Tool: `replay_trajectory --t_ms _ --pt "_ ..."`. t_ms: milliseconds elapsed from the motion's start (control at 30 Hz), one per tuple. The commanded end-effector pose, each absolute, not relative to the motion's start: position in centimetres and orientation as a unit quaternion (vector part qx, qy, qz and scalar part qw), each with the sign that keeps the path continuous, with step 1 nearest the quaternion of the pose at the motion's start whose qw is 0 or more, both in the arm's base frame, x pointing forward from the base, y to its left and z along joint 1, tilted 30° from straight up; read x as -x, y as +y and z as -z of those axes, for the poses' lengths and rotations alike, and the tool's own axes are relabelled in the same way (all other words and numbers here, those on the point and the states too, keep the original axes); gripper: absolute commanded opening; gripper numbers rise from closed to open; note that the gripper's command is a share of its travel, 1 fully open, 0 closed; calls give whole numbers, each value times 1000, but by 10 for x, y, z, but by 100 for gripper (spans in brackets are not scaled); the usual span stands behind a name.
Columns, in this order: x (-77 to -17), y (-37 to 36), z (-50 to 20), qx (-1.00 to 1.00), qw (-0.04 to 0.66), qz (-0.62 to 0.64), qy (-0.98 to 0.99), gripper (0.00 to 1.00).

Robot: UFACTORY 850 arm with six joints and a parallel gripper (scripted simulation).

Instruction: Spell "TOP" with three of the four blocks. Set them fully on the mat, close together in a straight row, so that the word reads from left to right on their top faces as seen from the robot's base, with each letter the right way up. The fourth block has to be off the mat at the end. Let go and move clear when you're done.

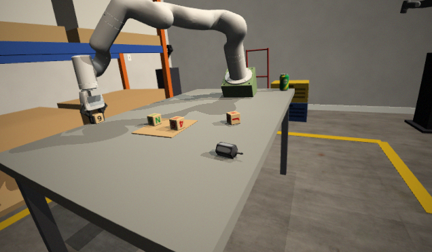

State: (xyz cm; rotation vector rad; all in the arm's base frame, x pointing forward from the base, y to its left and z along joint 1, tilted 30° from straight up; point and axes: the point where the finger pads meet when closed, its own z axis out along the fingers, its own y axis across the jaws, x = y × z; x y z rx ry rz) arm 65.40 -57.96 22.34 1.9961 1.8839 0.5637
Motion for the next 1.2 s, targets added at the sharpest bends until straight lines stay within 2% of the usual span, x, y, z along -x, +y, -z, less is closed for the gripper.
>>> replay_trajectory --t_ms 0,833,1167 --pt "-654 -580 -224 -702 170 -198 663 44" --pt "-653 -580 -226 -702 170 -198 663 44" --pt "-634 -581 -258 -702 170 -198 663 44"
